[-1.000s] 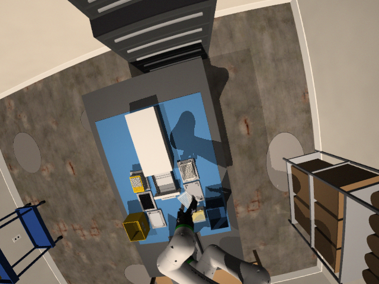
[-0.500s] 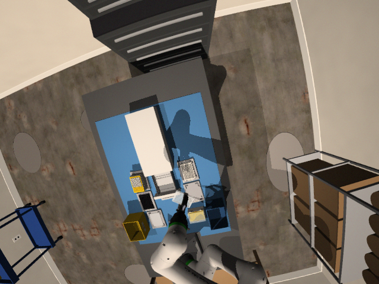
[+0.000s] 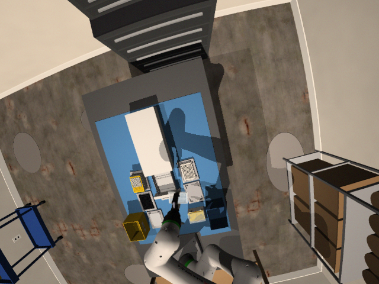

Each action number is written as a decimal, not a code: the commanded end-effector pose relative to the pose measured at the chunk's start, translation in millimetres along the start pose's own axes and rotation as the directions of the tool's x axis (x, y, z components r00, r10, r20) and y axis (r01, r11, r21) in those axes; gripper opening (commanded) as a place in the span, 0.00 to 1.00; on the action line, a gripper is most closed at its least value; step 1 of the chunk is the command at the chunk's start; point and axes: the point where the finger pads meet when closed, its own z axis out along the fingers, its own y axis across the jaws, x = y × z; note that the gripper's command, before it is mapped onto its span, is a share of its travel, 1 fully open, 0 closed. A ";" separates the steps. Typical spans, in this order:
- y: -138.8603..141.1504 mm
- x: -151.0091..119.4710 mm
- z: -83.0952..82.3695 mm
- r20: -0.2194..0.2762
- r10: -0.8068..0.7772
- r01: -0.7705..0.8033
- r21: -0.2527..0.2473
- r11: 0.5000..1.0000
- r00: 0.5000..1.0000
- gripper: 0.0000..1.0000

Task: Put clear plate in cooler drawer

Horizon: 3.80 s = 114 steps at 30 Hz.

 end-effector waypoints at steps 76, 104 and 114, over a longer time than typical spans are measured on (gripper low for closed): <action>39.8 112.7 18.5 -0.006 -0.243 0.243 0.009 0.970 0.970 0.00; 39.3 112.3 51.8 -0.006 -0.243 0.243 0.009 0.970 0.970 0.00; 39.1 112.3 63.8 -0.006 -0.243 0.243 0.009 0.970 0.970 0.00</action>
